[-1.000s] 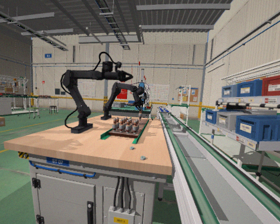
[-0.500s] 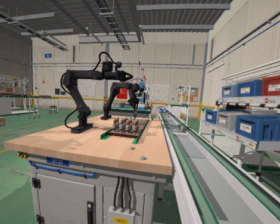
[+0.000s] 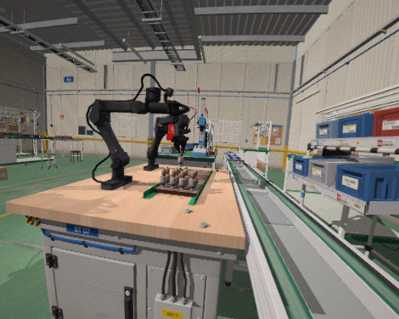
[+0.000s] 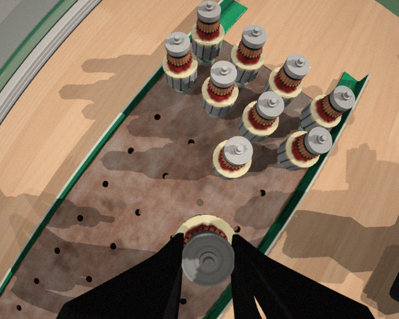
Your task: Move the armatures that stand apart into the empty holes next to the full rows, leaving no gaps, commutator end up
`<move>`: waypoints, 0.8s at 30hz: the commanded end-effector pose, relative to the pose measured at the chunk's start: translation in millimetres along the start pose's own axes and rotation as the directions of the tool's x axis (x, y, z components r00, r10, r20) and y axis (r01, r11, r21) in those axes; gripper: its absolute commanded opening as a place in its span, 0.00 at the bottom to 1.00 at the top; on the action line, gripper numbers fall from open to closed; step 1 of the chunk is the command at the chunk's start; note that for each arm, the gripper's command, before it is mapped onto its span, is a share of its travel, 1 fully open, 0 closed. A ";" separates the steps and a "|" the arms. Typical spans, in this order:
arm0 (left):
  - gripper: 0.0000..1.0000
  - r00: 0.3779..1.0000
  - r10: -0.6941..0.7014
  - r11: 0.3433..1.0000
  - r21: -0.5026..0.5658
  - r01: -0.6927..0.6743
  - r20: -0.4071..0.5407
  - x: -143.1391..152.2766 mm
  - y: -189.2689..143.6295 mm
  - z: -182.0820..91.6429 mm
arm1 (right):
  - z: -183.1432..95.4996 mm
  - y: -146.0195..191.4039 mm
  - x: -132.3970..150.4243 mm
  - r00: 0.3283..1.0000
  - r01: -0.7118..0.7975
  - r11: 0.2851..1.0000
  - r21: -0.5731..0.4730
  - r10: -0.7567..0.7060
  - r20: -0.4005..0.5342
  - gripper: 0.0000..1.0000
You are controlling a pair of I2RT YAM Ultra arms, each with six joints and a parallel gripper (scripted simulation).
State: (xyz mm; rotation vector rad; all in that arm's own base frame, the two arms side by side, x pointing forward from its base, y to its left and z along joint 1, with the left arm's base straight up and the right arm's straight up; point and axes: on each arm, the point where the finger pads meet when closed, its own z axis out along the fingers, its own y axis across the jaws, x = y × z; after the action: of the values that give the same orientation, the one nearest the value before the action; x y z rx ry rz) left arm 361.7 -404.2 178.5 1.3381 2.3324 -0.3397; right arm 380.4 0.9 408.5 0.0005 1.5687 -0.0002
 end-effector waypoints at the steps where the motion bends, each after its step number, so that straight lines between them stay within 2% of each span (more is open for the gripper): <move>1: 0.01 0.993 0.087 0.995 0.042 -0.090 0.075 -26.7 -31.5 -20.0 | -1.6 7.4 -1.2 1.000 0.006 1.000 -0.024 -0.006 -0.006 0.37; 6: 0.01 0.983 0.164 0.981 0.091 -0.171 0.077 -30.6 -69.3 -21.3 | -1.6 7.4 -1.2 1.000 0.006 1.000 -0.024 -0.006 -0.006 0.37; 9: 0.01 0.983 0.166 0.981 0.091 -0.173 0.080 -32.0 -70.0 -19.4 | -1.6 7.4 -1.2 1.000 0.006 1.000 -0.024 -0.006 -0.006 0.37; 11: 0.01 0.985 0.160 0.984 0.071 -0.165 0.071 -32.3 -62.3 -5.8 | -1.6 7.4 -1.2 1.000 0.006 1.000 -0.024 -0.006 -0.006 0.37; 13: 0.01 0.985 0.141 0.988 0.043 -0.146 0.104 -42.2 -55.5 3.0 | -1.6 7.4 -1.2 1.000 0.006 1.000 -0.024 -0.006 -0.006 0.37; 16: 0.01 0.972 0.157 0.985 0.051 -0.168 0.172 -59.9 -74.6 2.1 | -1.6 7.4 -1.2 1.000 0.006 1.000 -0.024 -0.006 -0.006 0.37; 19: 0.01 0.973 0.160 0.983 0.063 -0.173 0.168 -57.2 -80.7 13.5 | -1.6 7.4 -1.2 1.000 0.006 1.000 -0.024 -0.006 -0.006 0.37; 22: 0.01 0.980 0.154 0.983 0.078 -0.164 0.125 -44.8 -80.2 37.6 | -1.6 7.4 -1.2 1.000 0.006 1.000 -0.024 -0.006 -0.006 0.37; 24: 0.01 0.981 0.153 0.983 0.079 -0.163 0.117 -42.5 -80.3 40.8 | -1.6 7.4 -1.2 1.000 0.006 1.000 -0.024 -0.006 -0.006 0.37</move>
State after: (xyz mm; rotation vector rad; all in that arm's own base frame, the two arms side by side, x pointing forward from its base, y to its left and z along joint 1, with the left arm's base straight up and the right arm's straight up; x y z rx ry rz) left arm 318.7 -475.6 151.5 1.5318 2.1963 -0.4079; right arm 380.4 0.9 408.5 0.0005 1.5687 -0.0002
